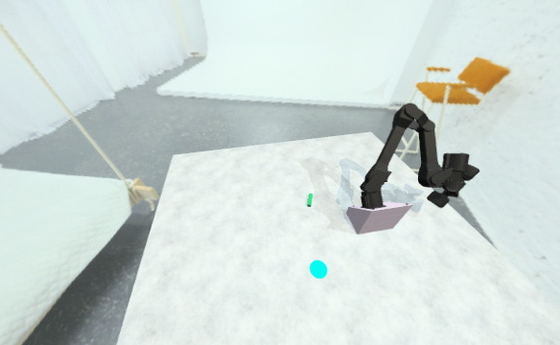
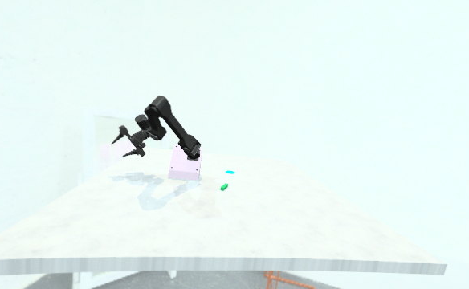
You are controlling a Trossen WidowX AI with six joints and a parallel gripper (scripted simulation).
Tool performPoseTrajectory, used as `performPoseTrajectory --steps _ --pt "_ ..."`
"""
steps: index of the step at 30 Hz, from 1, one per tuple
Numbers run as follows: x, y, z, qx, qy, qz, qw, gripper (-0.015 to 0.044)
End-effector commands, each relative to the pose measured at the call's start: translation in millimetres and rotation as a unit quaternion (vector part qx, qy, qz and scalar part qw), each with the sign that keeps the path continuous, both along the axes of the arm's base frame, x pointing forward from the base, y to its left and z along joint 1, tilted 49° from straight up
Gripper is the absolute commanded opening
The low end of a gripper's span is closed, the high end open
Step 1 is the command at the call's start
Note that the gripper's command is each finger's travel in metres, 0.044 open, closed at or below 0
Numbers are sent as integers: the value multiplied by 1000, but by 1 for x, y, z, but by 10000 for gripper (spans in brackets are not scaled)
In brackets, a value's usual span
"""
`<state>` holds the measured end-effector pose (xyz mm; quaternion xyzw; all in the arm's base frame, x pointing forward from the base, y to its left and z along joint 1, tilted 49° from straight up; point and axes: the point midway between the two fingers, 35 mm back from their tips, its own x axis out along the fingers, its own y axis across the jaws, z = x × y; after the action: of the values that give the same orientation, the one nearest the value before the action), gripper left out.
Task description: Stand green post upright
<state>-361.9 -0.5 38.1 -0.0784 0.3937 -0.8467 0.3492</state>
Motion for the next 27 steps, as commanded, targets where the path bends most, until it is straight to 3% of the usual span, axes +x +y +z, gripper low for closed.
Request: performPoseTrajectory --steps 1,7,27 --pt "0 2 0 0 0 -3 1000 374" --pt "-4 52 0 -7 -20 -97 995 233" --pt "34 207 -21 -43 -141 -374 915 233"
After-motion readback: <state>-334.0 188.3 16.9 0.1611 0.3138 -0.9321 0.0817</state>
